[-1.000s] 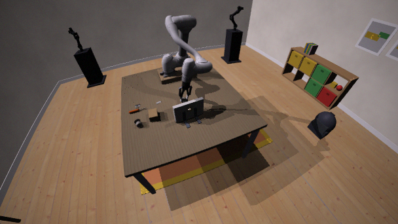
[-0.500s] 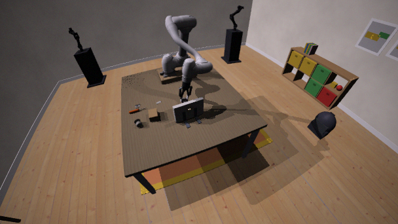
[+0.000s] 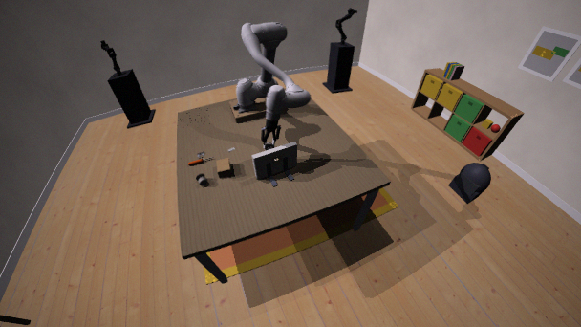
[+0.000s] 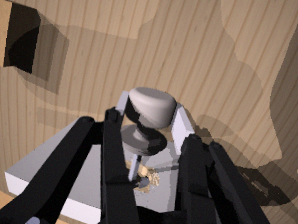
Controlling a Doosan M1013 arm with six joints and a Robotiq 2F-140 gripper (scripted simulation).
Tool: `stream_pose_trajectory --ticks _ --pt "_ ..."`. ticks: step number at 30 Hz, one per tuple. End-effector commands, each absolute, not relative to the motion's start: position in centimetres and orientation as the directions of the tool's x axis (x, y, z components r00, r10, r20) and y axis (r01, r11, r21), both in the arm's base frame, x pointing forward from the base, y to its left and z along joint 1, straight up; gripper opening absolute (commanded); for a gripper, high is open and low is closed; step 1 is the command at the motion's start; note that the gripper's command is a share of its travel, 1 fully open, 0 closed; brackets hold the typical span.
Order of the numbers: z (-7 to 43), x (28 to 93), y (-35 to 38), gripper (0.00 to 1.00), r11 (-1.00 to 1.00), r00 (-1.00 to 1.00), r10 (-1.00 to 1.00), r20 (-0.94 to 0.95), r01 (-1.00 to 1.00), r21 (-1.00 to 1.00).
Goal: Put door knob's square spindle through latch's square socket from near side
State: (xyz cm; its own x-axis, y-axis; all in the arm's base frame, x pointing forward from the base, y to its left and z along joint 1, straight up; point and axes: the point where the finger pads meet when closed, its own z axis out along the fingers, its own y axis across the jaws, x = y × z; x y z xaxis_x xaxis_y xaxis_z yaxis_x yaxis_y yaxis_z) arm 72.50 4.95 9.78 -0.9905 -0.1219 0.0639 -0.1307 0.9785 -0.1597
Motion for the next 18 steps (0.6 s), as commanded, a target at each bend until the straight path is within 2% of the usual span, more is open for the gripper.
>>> stream_pose_trajectory --ticks 1,18 --pt "9.79 72.54 4.96 0.42 0.978 -0.990 -0.122 0.064 -0.131 -0.160" --pt "9.79 72.98 5.02 0.42 0.978 -0.990 -0.122 0.064 -0.131 -0.160"
